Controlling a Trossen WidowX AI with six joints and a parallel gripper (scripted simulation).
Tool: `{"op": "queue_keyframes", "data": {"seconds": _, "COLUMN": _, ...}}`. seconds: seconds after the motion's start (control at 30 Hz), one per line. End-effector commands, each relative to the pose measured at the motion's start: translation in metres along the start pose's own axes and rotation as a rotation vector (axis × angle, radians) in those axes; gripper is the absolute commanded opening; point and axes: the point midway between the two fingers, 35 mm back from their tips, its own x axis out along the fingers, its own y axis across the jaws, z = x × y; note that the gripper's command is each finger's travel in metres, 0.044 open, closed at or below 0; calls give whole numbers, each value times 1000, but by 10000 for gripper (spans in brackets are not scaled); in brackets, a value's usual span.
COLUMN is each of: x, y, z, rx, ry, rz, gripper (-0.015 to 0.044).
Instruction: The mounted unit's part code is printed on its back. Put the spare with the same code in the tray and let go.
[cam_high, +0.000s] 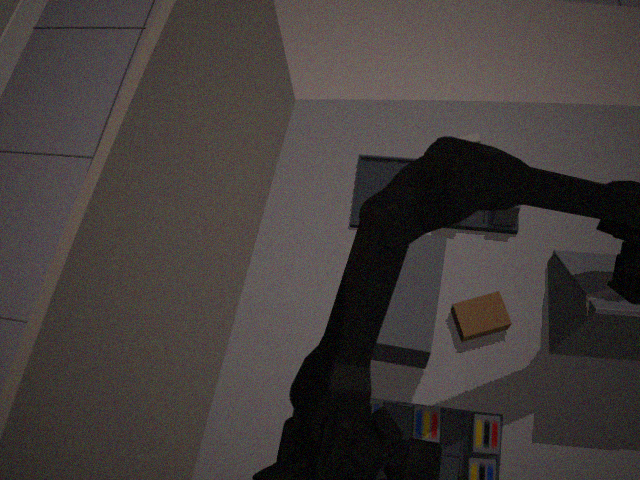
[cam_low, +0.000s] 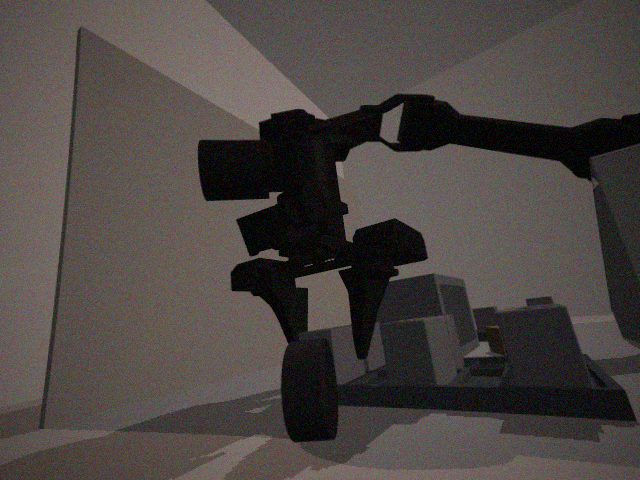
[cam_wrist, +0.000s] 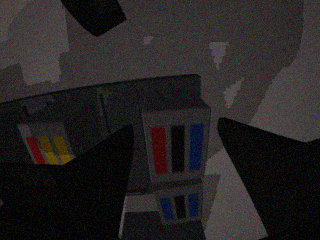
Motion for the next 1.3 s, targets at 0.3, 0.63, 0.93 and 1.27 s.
{"op": "queue_keyframes", "data": {"seconds": 0.3, "x": 9, "y": 2, "z": -1, "rx": -2, "ry": 4, "rz": 5, "gripper": 274}}
{"op": "queue_keyframes", "data": {"seconds": 0.63, "x": 9, "y": 2, "z": -1, "rx": -2, "ry": 4, "rz": 5, "gripper": 109}}
{"op": "queue_keyframes", "data": {"seconds": 0.93, "x": 9, "y": 2, "z": -1, "rx": -2, "ry": 4, "rz": 5, "gripper": 0}}
{"op": "queue_keyframes", "data": {"seconds": 1.27, "x": -30, "y": 0, "z": 1, "rx": -5, "ry": 2, "rz": 3, "gripper": 0}}
